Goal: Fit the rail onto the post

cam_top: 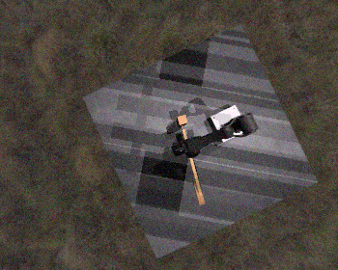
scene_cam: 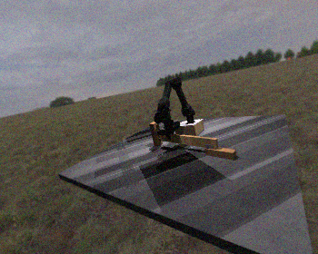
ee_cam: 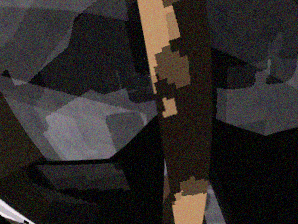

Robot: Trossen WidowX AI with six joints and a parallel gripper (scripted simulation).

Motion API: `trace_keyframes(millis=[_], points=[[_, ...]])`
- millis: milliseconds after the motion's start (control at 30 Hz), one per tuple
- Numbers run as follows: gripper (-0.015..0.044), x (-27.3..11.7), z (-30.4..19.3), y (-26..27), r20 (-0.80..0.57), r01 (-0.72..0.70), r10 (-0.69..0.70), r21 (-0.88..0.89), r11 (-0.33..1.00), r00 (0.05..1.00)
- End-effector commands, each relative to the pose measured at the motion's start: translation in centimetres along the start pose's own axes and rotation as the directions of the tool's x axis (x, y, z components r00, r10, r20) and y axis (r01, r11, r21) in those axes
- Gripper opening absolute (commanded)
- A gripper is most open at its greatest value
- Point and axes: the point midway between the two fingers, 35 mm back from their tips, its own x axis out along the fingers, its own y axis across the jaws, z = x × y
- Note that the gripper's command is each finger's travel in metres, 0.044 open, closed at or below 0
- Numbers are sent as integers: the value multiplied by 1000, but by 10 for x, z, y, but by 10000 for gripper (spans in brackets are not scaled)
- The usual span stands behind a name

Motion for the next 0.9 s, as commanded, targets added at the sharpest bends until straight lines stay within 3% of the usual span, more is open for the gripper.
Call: trace_keyframes(millis=[0, 867], points=[[0, -1, -2, 1, 0, -2, 2, -1, 1000, 1000], [0, 1, -11, 1, -1, -2, 2, -1, 1000, 1000]])
